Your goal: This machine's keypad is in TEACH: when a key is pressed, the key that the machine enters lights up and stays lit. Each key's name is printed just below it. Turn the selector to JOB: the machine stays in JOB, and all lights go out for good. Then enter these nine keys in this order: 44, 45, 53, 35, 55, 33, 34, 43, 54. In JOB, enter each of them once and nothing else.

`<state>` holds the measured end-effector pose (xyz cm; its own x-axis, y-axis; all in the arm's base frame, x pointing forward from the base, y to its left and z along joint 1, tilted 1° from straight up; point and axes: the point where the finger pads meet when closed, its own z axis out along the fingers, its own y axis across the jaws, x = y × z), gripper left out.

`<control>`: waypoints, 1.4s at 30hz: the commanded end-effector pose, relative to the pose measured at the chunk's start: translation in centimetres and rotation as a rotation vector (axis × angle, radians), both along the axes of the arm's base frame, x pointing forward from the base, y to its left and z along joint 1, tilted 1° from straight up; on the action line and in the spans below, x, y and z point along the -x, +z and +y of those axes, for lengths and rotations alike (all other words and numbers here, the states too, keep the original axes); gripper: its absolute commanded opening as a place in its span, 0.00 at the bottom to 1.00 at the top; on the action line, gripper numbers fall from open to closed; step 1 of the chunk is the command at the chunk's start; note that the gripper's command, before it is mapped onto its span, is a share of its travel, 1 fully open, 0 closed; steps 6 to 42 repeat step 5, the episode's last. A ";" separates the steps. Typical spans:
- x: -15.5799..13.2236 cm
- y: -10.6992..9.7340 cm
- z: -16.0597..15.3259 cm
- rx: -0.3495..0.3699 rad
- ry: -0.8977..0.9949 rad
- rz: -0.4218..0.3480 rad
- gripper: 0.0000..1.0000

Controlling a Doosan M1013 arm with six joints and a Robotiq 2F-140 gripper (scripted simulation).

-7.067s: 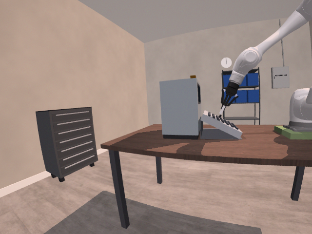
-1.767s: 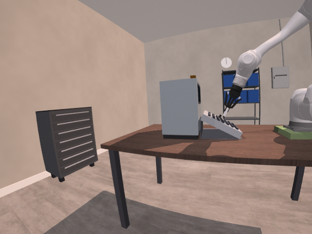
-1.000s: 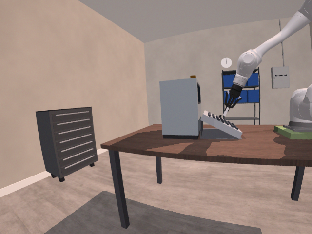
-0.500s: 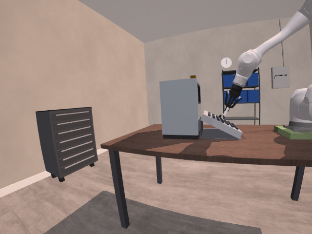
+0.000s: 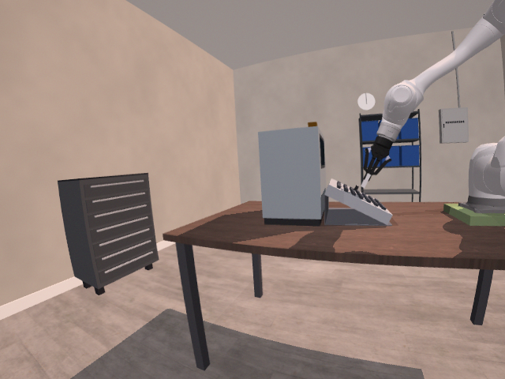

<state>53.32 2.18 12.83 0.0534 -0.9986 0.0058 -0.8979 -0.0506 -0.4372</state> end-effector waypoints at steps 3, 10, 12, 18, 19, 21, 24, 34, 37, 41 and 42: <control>0.0 0.0 0.0 0.000 0.000 0.000 0.00; 0.0 0.0 0.0 0.000 0.000 0.000 0.00; 0.0 0.0 0.0 0.000 0.000 0.000 0.00; 0.0 0.0 0.0 0.000 0.000 0.000 0.00; 0.0 0.0 0.0 0.000 0.000 0.000 0.00; 0.0 0.0 0.0 0.000 0.000 0.000 0.00; 0.0 0.0 0.0 0.000 0.000 0.000 0.00; 0.0 0.0 0.0 0.000 0.000 0.000 0.00; 0.0 0.0 0.0 0.000 0.000 0.000 0.00; 0.0 0.0 0.0 0.000 0.000 0.000 0.00; 0.0 0.0 0.0 0.000 0.000 0.000 0.00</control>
